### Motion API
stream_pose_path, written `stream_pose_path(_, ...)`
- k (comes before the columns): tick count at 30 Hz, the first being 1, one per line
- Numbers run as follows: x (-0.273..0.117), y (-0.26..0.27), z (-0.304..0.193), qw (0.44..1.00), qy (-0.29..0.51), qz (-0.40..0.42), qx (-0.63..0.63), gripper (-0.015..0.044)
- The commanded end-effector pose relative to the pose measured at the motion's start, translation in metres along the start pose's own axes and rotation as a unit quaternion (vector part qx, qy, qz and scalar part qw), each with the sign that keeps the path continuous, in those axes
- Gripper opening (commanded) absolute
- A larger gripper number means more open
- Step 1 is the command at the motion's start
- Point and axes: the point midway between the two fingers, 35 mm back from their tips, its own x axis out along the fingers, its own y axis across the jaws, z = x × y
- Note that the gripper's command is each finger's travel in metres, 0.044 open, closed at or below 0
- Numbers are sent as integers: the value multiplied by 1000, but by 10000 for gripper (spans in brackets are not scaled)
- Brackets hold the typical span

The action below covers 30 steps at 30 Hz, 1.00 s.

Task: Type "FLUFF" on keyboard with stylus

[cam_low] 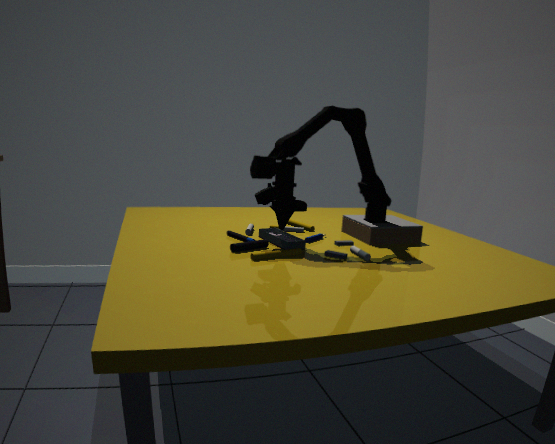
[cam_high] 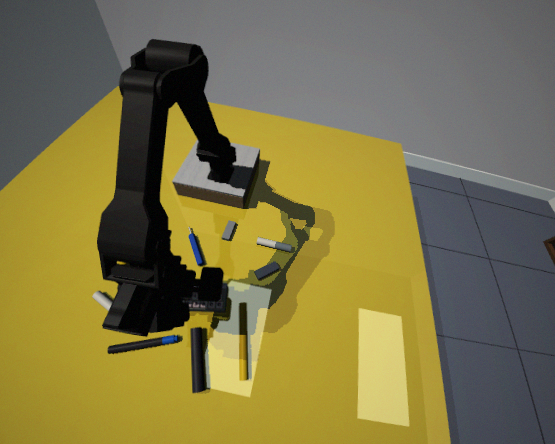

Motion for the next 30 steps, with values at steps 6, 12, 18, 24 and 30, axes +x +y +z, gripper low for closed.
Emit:
stream_pose_path(6, 1, -51, 1, 1000, 3, -2, -4, 0)
stream_pose_path(12, 1, -61, 0, 1000, 3, -3, -4, 0)
stream_pose_path(18, 1, -60, -1, 1000, 3, -3, -4, 0)
stream_pose_path(24, 1, -37, -29, 1000, 4, -2, -4, 0)
stream_pose_path(30, 1, -37, -29, 1000, 4, -2, -4, 0)
